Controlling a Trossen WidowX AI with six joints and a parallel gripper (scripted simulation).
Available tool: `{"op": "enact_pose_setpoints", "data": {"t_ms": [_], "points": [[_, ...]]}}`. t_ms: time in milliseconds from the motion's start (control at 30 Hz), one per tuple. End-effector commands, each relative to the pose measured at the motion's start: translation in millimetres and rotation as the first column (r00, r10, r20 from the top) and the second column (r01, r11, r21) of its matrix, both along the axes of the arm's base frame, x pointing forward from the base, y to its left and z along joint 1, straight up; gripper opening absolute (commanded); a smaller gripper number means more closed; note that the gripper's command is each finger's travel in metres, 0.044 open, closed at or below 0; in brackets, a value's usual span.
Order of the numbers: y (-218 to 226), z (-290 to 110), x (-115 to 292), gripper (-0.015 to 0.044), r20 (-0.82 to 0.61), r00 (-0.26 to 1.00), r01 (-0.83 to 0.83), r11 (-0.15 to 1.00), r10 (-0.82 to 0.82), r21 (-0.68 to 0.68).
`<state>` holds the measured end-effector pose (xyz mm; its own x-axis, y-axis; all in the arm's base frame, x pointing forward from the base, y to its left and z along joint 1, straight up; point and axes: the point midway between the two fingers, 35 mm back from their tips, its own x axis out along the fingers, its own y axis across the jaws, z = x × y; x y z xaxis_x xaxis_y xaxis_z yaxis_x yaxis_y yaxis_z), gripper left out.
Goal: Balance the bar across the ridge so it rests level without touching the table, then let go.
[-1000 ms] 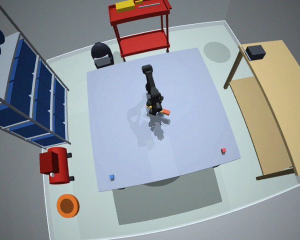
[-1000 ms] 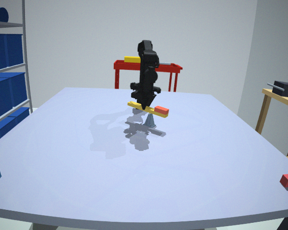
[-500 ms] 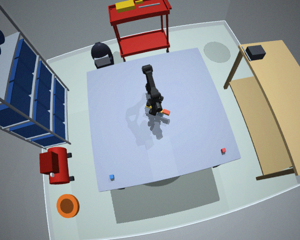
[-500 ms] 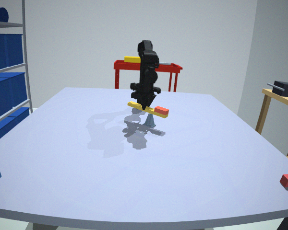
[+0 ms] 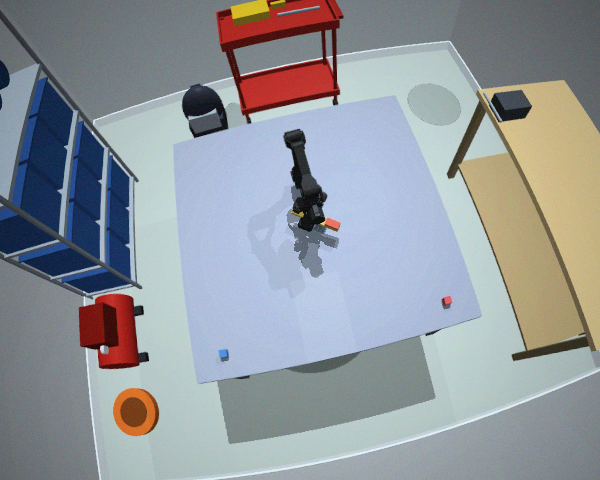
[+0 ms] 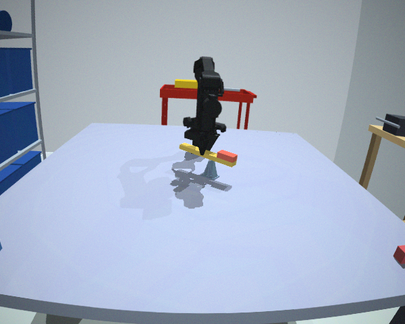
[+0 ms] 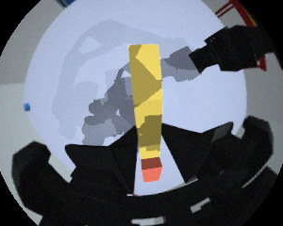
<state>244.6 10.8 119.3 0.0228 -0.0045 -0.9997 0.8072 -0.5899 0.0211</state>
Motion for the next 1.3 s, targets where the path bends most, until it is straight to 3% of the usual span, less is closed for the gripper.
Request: {"op": "enact_pose_setpoints", "data": {"t_ms": [0, 1267], "points": [[0.9, -0.7, 0.4, 0.0000, 0.001, 1.000, -0.001, 1.000, 0.001, 0.006], [1.0, -3.8, 0.4, 0.0000, 0.001, 1.000, -0.001, 1.000, 0.001, 0.006]]}}
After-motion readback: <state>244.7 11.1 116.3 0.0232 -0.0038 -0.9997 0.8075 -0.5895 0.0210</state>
